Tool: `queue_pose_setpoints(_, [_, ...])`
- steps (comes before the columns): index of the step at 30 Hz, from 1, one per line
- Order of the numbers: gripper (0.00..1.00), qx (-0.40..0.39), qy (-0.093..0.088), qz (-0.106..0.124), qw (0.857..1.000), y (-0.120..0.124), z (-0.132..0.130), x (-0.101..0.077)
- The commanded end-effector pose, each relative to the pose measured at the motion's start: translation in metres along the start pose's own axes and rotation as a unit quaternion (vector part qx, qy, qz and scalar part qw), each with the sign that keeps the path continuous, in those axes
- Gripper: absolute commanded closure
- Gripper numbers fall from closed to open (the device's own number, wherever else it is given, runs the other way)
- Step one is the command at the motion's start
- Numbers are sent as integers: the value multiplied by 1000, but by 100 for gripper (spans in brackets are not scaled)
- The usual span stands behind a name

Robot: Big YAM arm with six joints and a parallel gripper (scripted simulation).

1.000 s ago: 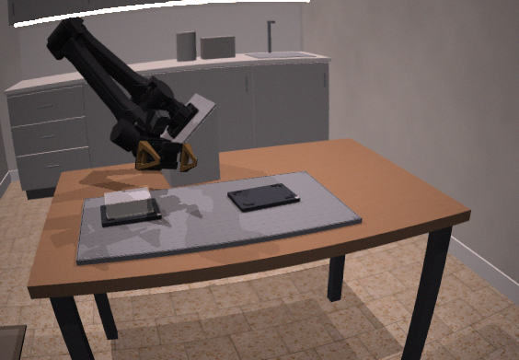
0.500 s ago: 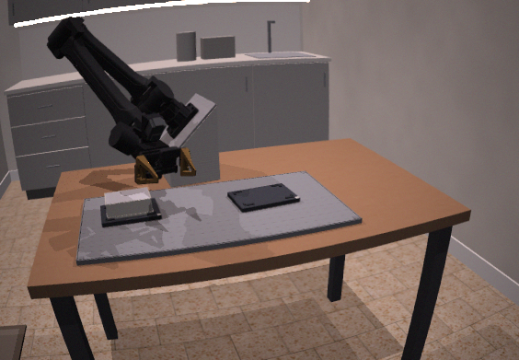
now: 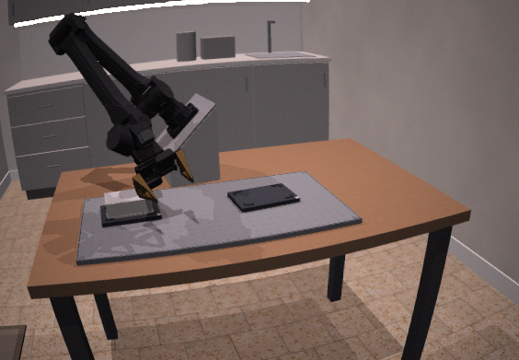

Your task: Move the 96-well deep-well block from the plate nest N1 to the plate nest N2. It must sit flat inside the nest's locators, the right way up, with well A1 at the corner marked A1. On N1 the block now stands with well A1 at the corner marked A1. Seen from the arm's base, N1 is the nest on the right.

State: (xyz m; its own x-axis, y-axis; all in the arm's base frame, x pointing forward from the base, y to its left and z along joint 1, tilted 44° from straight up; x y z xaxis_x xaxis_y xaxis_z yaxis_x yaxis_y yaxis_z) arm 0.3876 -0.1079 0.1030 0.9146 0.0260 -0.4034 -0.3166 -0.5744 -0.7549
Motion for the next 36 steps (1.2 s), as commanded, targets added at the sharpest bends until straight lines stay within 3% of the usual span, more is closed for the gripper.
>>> queue_pose_setpoints(1, [0,58,0,-2,998,-23,-3,3])
queue_pose_setpoints(7, [0,141,13,51,989,-18,-7,1])
queue_pose_setpoints(9, [0,141,13,51,989,-18,-7,1])
queue_pose_setpoints(10, [0,162,21,72,984,-3,-8,-7])
queue_pose_setpoints(12, [0,181,25,75,980,-17,-11,1])
queue_pose_setpoints(16, [0,233,41,108,966,-18,-13,-1])
queue_pose_setpoints(24, [0,332,85,176,923,-13,-16,-11])
queue_pose_setpoints(26, [0,332,85,176,923,-13,-16,-11])
queue_pose_setpoints(27, [0,344,89,188,916,-8,-13,-15])
queue_pose_setpoints(29, [0,370,113,201,900,-5,-24,-22])
queue_pose_setpoints(31, [0,388,123,208,889,-17,-23,-16])
queue_pose_setpoints(36, [0,438,165,242,850,-15,-27,-29])
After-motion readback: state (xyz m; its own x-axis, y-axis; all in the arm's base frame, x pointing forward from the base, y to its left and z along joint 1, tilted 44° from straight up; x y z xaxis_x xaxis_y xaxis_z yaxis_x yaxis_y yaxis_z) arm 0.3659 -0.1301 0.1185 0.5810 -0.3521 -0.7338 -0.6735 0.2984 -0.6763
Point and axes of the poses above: the point where the finger pads meet when closed, its own x axis out along the fingers, its own z axis across the jaws, y = z × x, the point moved 8 cm from there along -x, back along the fingers, and after that the axes turned 5 degrees about -x, right-handed, at the moved point
